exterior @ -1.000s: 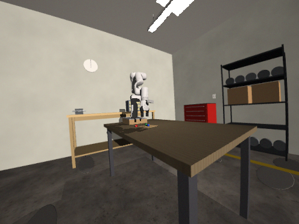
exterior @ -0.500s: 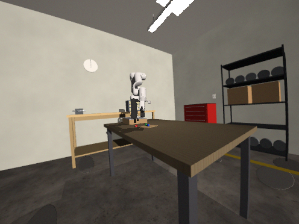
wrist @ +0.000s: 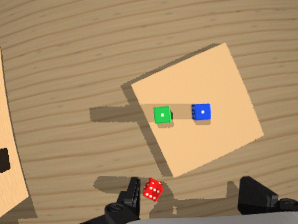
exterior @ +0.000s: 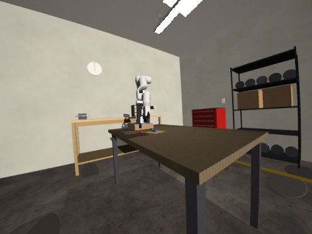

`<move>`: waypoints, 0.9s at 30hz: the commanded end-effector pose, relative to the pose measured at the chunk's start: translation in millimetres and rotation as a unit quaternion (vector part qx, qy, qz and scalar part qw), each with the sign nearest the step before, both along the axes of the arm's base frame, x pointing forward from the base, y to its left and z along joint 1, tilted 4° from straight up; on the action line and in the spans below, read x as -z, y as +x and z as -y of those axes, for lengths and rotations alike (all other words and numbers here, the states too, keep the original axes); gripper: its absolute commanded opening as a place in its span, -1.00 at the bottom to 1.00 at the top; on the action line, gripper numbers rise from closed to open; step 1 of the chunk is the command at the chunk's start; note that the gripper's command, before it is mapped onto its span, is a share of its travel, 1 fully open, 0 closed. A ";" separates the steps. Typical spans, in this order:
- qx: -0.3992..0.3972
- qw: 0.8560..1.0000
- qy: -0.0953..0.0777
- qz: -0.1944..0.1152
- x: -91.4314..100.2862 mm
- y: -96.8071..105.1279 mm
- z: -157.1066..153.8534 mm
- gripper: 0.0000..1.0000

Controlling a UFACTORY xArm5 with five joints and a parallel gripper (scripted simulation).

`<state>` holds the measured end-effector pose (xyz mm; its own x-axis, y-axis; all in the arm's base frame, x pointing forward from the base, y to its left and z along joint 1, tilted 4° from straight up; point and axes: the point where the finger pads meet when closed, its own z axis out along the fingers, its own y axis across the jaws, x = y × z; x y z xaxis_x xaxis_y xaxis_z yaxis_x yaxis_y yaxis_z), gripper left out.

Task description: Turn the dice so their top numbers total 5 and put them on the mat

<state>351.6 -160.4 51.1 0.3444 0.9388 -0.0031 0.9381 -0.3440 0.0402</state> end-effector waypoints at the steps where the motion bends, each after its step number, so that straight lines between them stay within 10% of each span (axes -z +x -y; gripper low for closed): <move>1: -0.086 0.996 -0.005 0.000 0.6 -5.0 5.6 1.00; 22: -0.348 0.937 -0.014 -0.007 6.0 -25.6 20.5 1.00; 27: -0.441 0.897 -0.017 -0.009 8.0 -33.5 25.7 1.00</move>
<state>322.5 -182.0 43.5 -0.4068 0.9130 -0.0296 0.9130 0.4075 0.0219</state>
